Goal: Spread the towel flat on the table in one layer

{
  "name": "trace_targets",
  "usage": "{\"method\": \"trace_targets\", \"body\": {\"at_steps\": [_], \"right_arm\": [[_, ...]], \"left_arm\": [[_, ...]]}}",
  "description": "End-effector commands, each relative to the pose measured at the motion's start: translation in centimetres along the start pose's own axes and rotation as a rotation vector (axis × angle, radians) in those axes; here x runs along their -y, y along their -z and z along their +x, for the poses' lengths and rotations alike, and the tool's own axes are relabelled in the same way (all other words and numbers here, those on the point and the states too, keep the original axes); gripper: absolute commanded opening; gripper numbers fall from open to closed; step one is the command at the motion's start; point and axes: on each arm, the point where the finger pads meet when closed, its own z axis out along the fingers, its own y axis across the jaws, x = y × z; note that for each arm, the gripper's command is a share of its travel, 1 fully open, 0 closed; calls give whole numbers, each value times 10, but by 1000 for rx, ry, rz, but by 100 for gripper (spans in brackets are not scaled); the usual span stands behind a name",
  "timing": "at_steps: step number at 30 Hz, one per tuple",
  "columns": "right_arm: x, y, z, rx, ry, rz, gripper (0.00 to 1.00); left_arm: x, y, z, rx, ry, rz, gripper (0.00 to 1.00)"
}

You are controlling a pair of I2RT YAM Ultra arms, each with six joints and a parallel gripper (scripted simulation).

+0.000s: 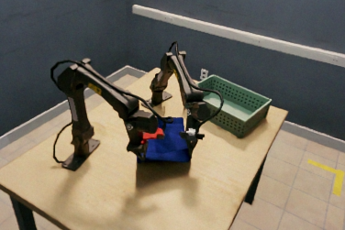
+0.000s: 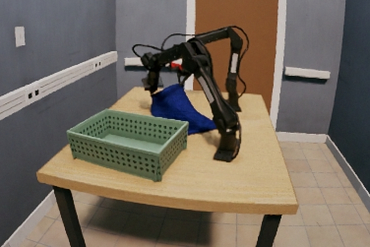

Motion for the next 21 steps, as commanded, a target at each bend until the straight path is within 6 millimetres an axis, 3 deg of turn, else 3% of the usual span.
{"method": "trace_targets", "body": {"at_steps": [1, 3, 4, 7, 8, 9, 11, 12, 14, 15, 17, 18, 20, 21], "right_arm": [[-5, 22, -12, -8, -33, 8, 0], [-5, 26, -12, 6, -32, 12, 0], [-8, 34, -22, 6, -40, 10, 0], [-8, 34, -22, 6, -40, 10, 0], [-4, 37, -21, 13, -51, 16, 0], [-12, 48, -33, 23, -46, 13, 0], [-12, 48, -33, 23, -46, 13, 0], [-16, 63, -45, 40, -50, 15, 0], [-16, 63, -45, 40, -50, 15, 0], [-20, 77, -57, 58, -54, 17, 0], [-20, 77, -57, 58, -54, 17, 0], [-24, 92, -70, 76, -57, 18, 0], [-24, 92, -70, 76, -57, 18, 0], [-28, 107, -83, 94, -58, 19, 0]], "left_arm": [[-10, 51, -8, 24, 9, -35, 0], [-11, 57, -20, 53, 1, -40, 0], [-13, 70, -8, 26, 27, -45, 0], [-13, 70, -8, 27, 27, -43, 0], [-12, 77, -21, 58, 16, -46, 0], [-19, 100, -23, 64, 39, -70, 0], [-19, 100, -23, 64, 38, -69, 0], [-23, 120, -22, 63, 57, -84, 0], [-22, 120, -22, 64, 57, -82, 0], [-25, 141, -22, 66, 73, -98, 0], [-24, 141, -22, 67, 73, -93, 0], [-28, 163, -21, 71, 91, -113, 0], [-27, 163, -22, 73, 91, -109, 0], [-30, 185, -21, 81, 109, -130, 0]]}}
